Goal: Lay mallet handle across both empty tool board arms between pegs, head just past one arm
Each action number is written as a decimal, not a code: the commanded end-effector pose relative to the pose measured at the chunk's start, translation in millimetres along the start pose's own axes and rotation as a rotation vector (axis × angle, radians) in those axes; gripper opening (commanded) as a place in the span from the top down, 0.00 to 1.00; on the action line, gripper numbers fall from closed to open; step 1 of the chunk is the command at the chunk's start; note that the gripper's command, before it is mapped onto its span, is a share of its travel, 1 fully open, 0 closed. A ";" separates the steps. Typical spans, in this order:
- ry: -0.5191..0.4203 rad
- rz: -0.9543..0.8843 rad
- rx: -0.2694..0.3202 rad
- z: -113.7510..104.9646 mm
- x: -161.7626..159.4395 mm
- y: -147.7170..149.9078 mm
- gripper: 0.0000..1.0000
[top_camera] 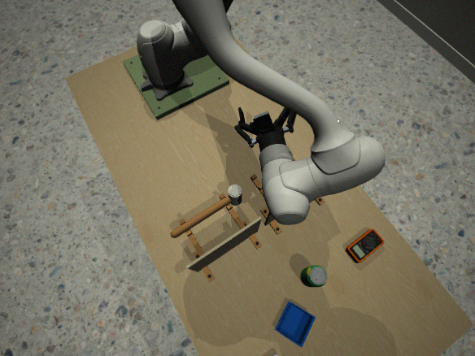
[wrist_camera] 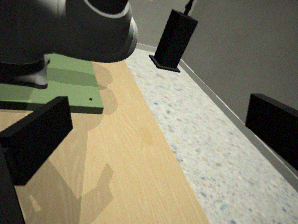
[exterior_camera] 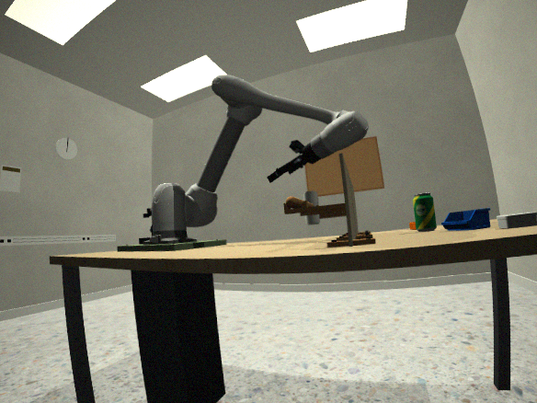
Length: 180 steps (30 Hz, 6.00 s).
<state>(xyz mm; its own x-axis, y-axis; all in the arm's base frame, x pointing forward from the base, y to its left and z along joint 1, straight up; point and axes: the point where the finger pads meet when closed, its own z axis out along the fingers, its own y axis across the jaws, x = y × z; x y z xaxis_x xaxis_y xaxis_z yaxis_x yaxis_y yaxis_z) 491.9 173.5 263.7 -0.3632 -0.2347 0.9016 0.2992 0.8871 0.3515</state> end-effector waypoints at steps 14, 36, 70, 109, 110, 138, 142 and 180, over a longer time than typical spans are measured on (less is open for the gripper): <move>-0.001 -0.001 0.000 -0.3 0.7 0.4 0.00; -0.430 0.397 -0.165 -79.2 -21.4 -68.7 0.00; -1.204 1.107 -0.461 -223.1 -60.9 -193.9 0.00; -1.335 1.235 -0.507 -220.5 -157.0 -251.5 0.00; -1.335 1.235 -0.507 -220.5 -157.0 -251.5 0.00; -1.335 1.235 -0.507 -220.5 -157.0 -251.5 0.90; -1.335 1.235 -0.507 -220.5 -157.0 -251.5 0.90; -1.335 1.235 -0.507 -174.8 -115.7 -48.0 0.90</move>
<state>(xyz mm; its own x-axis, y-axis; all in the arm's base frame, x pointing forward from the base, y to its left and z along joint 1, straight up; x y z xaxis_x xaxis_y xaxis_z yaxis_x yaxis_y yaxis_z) 674.8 54.8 185.9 -0.0511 0.9987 0.0004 0.9987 0.0511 0.0004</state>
